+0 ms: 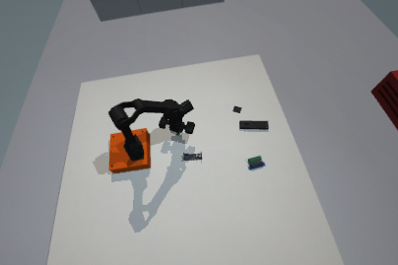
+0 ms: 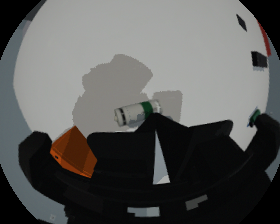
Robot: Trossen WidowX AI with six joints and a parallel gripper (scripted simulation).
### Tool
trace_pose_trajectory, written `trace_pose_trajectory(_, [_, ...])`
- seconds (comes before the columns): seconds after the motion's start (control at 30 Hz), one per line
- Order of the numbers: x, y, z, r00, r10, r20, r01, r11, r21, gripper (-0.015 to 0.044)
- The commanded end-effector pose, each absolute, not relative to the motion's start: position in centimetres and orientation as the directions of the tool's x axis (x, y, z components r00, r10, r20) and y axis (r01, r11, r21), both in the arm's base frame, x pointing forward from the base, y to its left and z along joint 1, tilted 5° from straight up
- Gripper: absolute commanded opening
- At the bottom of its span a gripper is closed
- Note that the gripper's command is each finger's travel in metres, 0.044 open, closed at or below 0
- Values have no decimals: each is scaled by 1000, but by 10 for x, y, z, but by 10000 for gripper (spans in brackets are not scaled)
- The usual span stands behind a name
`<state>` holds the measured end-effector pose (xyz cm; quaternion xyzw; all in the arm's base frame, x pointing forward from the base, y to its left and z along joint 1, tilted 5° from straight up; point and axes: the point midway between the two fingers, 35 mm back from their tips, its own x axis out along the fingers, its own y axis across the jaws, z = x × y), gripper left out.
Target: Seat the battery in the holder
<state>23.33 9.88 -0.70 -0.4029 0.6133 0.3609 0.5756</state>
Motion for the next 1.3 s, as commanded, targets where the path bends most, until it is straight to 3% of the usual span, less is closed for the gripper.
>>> trace_pose_trajectory(0.0, [227,102,-6,-8,-72,-997,-908,418,-23,0])
trace_pose_trajectory(0.4, [227,108,72,-8,-72,-997,-908,418,-23,0])
trace_pose_trajectory(0.83, [227,107,70,-11,-78,-997,-910,413,-22,0])
trace_pose_trajectory(0.9, [226,107,68,-11,-77,-997,-883,468,-26,53])
trace_pose_trajectory(1.13, [220,111,41,-10,-75,-997,-427,902,-63,236])
trace_pose_trajectory(1.27, [215,112,25,-10,-73,-997,-64,995,-72,241])
